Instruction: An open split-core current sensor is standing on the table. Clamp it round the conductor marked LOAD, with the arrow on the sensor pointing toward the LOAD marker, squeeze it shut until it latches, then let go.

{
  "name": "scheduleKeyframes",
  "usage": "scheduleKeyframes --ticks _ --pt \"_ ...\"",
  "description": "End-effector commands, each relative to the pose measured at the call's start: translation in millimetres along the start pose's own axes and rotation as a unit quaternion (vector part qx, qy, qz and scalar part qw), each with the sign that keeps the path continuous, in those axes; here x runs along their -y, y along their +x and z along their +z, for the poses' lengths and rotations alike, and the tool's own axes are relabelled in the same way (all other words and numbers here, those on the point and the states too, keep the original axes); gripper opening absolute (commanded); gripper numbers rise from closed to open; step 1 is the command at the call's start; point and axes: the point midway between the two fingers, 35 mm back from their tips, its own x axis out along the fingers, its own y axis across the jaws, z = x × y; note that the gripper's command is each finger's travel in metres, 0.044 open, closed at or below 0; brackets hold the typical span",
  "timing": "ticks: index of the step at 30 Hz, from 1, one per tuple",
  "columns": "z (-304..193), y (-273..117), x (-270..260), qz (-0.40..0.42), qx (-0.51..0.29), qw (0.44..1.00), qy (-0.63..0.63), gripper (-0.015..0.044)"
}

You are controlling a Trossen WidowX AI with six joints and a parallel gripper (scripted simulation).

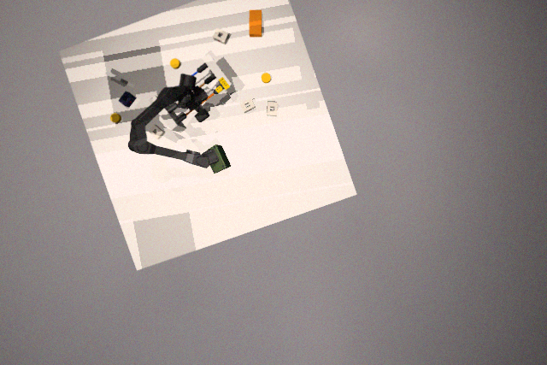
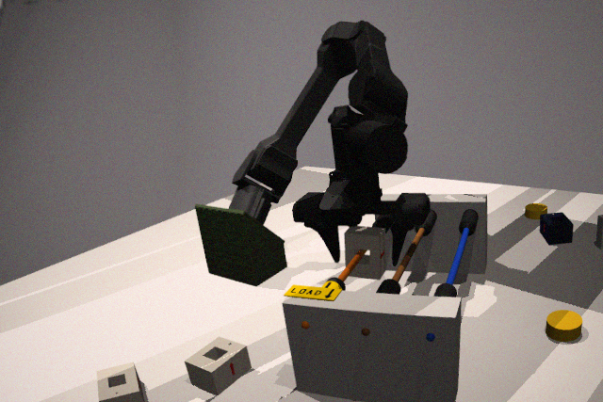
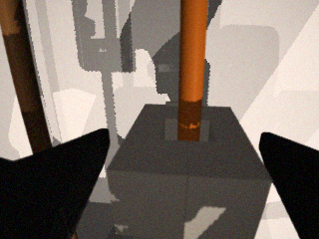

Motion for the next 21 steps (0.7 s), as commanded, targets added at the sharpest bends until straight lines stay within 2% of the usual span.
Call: scheduleKeyframes --ticks 1,7,15,21 --pt "-0.1 -0.1 0.0 0.0 0.0 1.0 0.0 0.044" --pt "0.2 -2.4 -0.4 0.0 0.0 1.0 0.0 0.044" --pt "-2.0 -103.2 -0.2 -0.002 0.003 1.0 -0.003 0.044" --pt "-2.4 -105.7 0.2 -0.002 0.003 1.0 -0.003 0.044"
